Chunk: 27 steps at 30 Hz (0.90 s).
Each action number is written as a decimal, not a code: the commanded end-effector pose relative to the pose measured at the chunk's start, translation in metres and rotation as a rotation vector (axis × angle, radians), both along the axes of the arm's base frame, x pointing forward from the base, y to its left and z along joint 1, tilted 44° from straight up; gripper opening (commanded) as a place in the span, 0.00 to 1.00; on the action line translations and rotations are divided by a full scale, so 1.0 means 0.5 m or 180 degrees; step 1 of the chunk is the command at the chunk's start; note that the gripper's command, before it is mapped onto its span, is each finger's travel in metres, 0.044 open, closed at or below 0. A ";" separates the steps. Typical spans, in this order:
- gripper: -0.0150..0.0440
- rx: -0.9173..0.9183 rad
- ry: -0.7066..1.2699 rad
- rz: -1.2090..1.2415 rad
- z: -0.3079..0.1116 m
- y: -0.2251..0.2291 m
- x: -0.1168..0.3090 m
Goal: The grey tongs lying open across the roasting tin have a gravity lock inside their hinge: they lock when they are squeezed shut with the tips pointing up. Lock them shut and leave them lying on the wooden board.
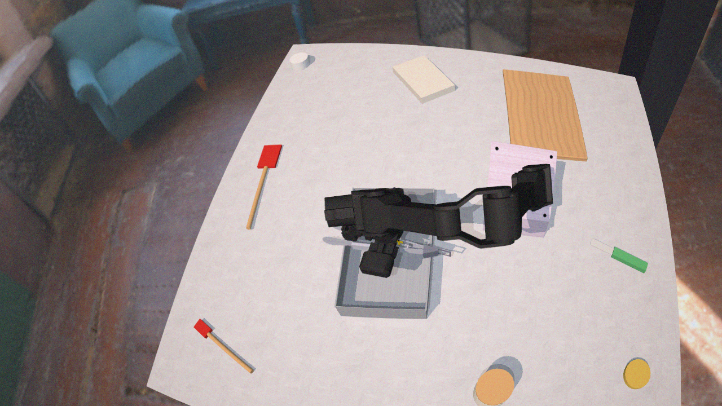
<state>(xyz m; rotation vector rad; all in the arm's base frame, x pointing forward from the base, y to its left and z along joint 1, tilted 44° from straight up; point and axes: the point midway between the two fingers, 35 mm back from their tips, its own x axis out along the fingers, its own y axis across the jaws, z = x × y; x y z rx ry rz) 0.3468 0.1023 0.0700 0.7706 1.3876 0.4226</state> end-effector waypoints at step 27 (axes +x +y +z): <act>0.00 -0.0021 -0.0004 0.0008 0.070 -0.073 -0.002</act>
